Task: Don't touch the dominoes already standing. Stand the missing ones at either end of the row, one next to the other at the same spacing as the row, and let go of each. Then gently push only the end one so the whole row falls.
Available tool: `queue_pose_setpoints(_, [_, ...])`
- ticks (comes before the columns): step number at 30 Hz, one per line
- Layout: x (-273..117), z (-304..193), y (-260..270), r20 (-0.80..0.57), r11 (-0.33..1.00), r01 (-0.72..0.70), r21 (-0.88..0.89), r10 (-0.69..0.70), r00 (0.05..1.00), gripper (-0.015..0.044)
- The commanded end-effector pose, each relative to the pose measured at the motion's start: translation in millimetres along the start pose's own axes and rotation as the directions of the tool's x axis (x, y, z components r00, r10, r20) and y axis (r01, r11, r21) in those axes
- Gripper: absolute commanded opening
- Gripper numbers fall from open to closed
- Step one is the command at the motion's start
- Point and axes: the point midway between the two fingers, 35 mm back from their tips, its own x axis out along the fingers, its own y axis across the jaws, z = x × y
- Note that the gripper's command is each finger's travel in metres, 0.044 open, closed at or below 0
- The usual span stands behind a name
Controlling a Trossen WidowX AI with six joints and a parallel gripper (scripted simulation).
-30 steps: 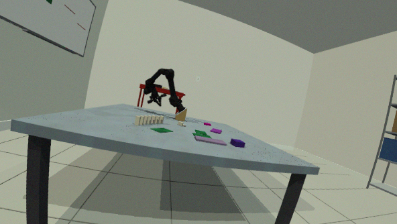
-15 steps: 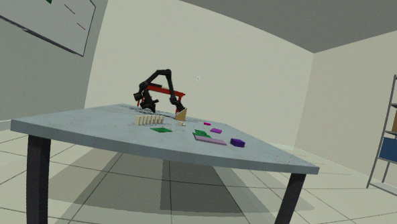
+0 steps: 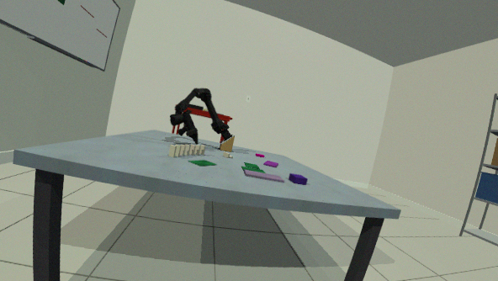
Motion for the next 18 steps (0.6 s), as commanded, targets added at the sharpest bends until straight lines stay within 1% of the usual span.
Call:
queue_pose_setpoints(1, [7.0,-15.2,20.7,0.007,0.998,0.034,-0.061,-0.034,0.999,0.0000])
queue_pose_setpoints(5, [18.7,-40.0,43.9,0.042,0.987,0.102,-0.127,-0.097,0.994,0.0000])
queue_pose_setpoints(10, [32.6,-79.9,70.1,0.139,0.959,0.186,-0.216,-0.158,0.978,0.0000])
queue_pose_setpoints(14, [41.8,-114.8,85.4,0.242,0.929,0.235,-0.285,-0.168,0.956,0.0000])
queue_pose_setpoints(18, [49.5,-150.6,95.2,0.353,0.898,0.267,-0.349,-0.138,0.925,0.0000])
